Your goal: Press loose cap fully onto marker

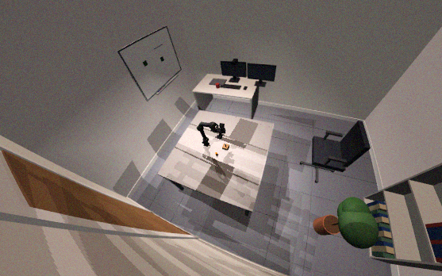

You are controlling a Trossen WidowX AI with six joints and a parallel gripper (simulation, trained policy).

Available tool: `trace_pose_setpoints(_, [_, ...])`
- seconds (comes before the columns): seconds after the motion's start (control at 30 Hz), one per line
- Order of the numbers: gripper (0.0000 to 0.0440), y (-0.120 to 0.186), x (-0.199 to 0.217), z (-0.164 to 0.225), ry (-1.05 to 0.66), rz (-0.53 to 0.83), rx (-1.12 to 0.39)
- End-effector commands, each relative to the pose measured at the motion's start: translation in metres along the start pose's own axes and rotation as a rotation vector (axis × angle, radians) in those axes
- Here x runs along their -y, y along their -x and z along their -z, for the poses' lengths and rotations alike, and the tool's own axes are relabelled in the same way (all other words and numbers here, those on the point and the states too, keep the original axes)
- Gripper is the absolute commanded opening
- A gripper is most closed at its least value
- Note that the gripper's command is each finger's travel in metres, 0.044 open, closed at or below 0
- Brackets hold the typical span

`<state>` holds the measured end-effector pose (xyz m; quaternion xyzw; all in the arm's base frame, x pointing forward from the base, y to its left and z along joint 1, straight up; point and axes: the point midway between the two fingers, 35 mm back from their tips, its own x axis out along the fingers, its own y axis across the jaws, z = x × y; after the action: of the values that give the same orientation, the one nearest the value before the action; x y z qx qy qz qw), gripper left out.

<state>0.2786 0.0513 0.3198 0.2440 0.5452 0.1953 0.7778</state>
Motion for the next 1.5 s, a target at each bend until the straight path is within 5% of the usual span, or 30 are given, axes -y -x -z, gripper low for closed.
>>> trace_pose_setpoints(0.0, [0.0324,0.000,0.012,-0.003,-0.013,0.027,0.001])
trace_pose_setpoints(1.47, [0.0317,0.011,0.126,0.000,-0.171,0.316,-0.045])
